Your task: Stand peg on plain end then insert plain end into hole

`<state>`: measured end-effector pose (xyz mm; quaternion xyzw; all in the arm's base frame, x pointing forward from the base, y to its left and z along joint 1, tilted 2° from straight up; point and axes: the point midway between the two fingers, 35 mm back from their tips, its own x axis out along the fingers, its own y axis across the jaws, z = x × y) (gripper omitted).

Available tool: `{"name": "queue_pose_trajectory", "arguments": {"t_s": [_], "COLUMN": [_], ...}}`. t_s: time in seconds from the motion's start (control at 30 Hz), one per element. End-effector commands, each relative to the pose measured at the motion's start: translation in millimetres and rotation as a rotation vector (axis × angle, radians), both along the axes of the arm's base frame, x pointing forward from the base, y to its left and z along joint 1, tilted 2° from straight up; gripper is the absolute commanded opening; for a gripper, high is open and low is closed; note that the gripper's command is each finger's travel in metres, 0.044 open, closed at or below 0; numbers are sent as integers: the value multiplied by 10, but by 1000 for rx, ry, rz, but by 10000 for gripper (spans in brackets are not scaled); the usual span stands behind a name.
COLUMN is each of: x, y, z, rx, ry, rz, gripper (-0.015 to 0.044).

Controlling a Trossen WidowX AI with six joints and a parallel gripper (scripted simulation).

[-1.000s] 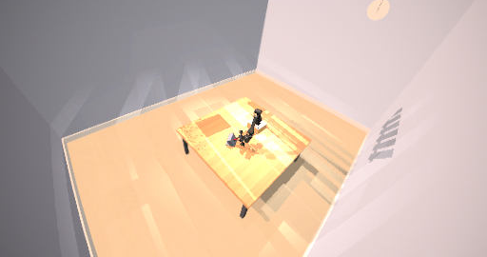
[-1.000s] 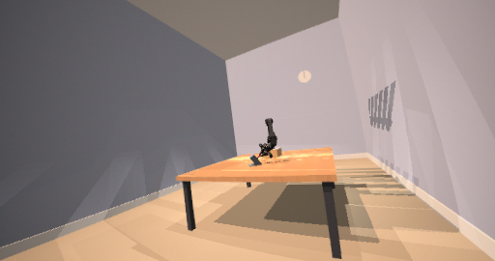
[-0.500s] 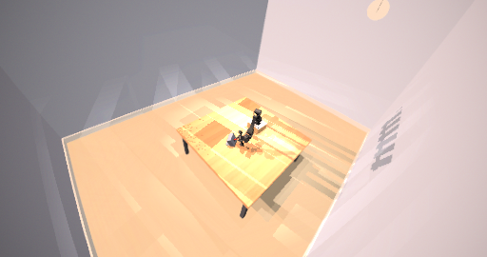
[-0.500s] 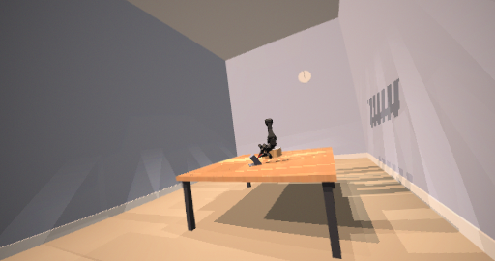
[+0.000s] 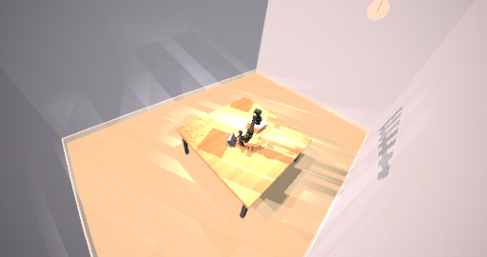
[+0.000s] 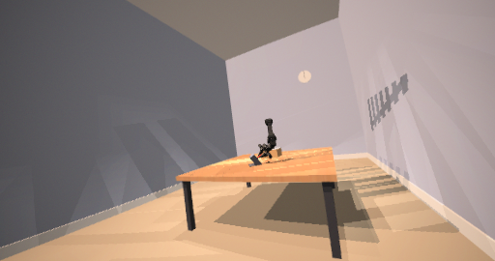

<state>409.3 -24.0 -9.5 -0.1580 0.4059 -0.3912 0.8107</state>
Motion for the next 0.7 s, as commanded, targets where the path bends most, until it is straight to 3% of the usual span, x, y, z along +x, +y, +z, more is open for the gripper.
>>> {"name": "queue_pose_trajectory", "arguments": {"t_s": [0.0, 0.27, 0.67], "x": [-1, -11, -65], "y": [0, 35, 202], "z": [1, 18, 105], "rx": [0, 1, 8], "ry": [0, 1, 6], "rz": [0, 0, 1], "gripper": [236, 440, 440]}}
